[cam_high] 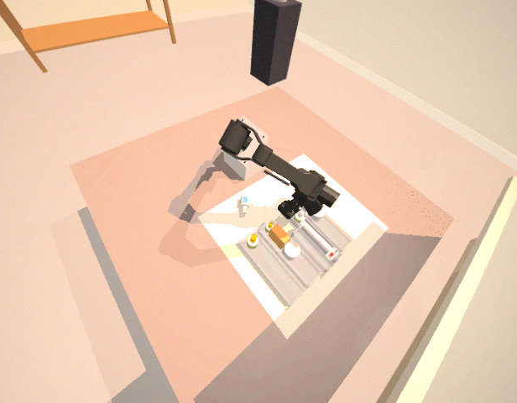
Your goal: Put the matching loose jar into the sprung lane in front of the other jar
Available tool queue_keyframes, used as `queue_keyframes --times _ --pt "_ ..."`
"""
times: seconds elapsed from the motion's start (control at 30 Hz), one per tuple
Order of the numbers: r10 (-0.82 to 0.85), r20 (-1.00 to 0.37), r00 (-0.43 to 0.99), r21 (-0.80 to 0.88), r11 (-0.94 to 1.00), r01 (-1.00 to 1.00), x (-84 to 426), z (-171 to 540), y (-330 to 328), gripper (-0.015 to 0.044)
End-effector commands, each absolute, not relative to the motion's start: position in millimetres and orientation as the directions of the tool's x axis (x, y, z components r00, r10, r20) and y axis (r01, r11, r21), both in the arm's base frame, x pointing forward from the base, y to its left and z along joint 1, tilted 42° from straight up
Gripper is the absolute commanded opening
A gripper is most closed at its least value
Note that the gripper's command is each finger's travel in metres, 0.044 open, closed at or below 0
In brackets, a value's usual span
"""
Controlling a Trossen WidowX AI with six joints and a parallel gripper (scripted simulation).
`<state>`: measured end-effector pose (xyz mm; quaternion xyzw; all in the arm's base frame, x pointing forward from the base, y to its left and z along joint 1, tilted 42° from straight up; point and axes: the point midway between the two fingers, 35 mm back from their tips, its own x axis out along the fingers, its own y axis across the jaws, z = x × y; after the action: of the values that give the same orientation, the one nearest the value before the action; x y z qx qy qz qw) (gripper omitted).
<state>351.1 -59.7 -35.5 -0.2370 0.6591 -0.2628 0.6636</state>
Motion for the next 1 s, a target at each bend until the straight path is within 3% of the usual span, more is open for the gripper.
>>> queue_keyframes --times 0.0,0.97 --pt "-0.666 -0.745 0.015 -0.665 0.745 0.062 358.2 -34.6 -63.7 0.0" --pt "-0.667 -0.745 0.015 -0.665 0.744 0.061 357.0 -40.2 -69.3 0.0"
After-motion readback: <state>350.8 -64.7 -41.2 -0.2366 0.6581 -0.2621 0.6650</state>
